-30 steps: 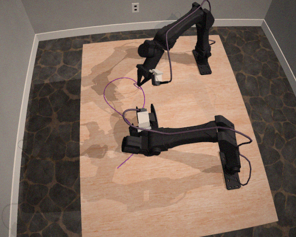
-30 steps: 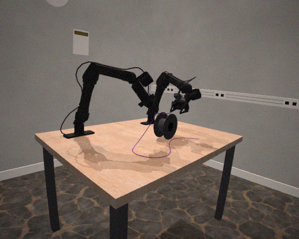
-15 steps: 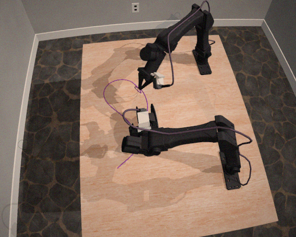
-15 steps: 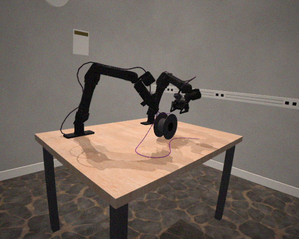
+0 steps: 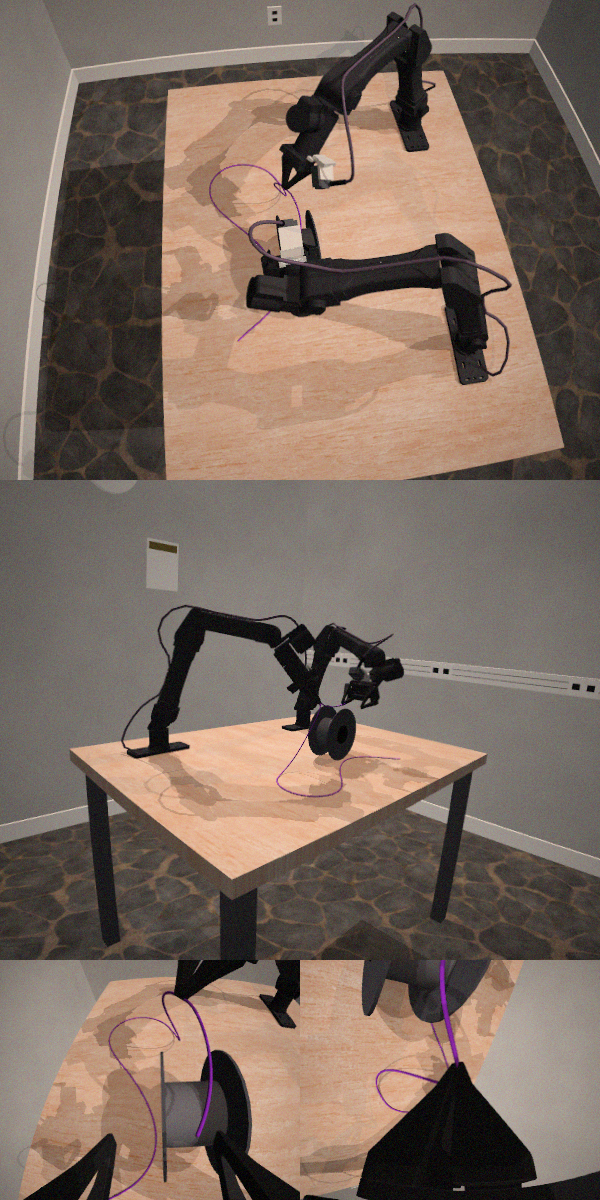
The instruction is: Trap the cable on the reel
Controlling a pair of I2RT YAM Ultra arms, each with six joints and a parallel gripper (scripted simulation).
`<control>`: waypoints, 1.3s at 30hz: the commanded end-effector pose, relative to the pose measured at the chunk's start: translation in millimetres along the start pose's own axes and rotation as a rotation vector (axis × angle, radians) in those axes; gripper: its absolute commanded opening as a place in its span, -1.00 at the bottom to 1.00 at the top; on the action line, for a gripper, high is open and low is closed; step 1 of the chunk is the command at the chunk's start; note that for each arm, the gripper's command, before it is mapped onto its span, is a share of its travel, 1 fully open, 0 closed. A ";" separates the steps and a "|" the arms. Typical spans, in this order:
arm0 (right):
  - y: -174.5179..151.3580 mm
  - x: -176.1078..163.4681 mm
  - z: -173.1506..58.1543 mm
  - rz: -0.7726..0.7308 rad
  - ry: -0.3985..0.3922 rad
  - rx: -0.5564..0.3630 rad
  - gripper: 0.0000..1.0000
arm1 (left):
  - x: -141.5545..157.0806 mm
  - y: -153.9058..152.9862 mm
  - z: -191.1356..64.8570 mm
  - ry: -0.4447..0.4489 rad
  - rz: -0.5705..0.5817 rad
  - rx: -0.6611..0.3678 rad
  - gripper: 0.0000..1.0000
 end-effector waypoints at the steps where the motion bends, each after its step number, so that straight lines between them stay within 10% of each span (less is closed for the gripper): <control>1: 12.3 -7.5 -0.7 0.004 -0.002 -0.001 -1.00 | -2.5 19.5 -8.3 0.009 0.029 -0.026 0.50; 20: 23.0 -22.7 -11.4 0.022 -0.040 -0.008 -1.00 | -4.5 10.9 -2.4 -0.004 0.011 -0.023 0.50; 39: 19.4 -12.8 26.5 0.006 -0.019 -0.011 -1.00 | -3.1 9.7 -0.3 -0.003 0.015 -0.024 0.50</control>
Point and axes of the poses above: on each arm, the point where the finger pads meet when closed, its own z axis out along the fingers, its own x axis across the jaws, y = z × x, the point moved 7 cm from there along -z, back along the fingers, and after that the axes turned 6 degrees about z, right-handed, at the moved point
